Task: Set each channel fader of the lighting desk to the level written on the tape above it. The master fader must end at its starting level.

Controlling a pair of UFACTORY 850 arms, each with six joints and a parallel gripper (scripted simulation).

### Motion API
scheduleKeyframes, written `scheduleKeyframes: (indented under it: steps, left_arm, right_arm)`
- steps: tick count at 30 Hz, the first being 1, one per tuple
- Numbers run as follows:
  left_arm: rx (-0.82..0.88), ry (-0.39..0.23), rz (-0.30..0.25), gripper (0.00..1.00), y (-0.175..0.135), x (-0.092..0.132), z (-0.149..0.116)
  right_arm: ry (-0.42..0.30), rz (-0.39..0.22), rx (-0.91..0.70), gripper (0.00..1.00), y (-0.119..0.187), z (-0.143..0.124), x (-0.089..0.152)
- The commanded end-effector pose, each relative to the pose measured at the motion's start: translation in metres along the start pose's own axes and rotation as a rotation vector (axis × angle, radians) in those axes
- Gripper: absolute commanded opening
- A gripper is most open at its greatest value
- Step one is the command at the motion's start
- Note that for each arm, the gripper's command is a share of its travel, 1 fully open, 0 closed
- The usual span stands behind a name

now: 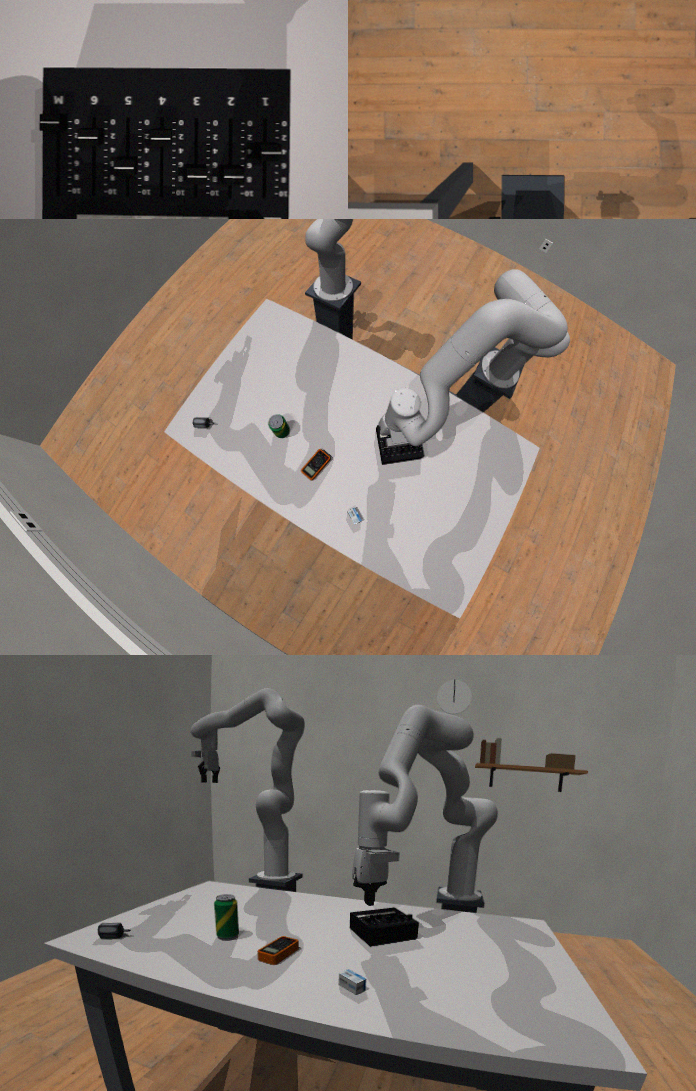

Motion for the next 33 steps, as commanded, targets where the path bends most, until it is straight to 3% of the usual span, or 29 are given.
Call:
scheduleKeyframes:
  steps: [1, 33]
  left_arm:
    - [0.000, 0.002, -0.002, 0.00, 0.001, -0.001, 0.000]
    - [0.000, 0.002, -0.002, 0.00, 0.000, -0.019, 0.000]
  right_arm:
    - [0.002, 0.001, 0.000, 1.00, 0.000, 0.000, 0.001]
    - [0.002, 0.001, 0.000, 1.00, 0.000, 0.000, 0.001]
Point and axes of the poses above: on each arm, the point where the finger pads meet when closed, its own x axis back along the fingers, its own y axis across the jaws, z = x × y, the point moved 2 cm from there along x, back along the fingers, and after that the axes turned 15 degrees about -x, right-handed, at the moved point
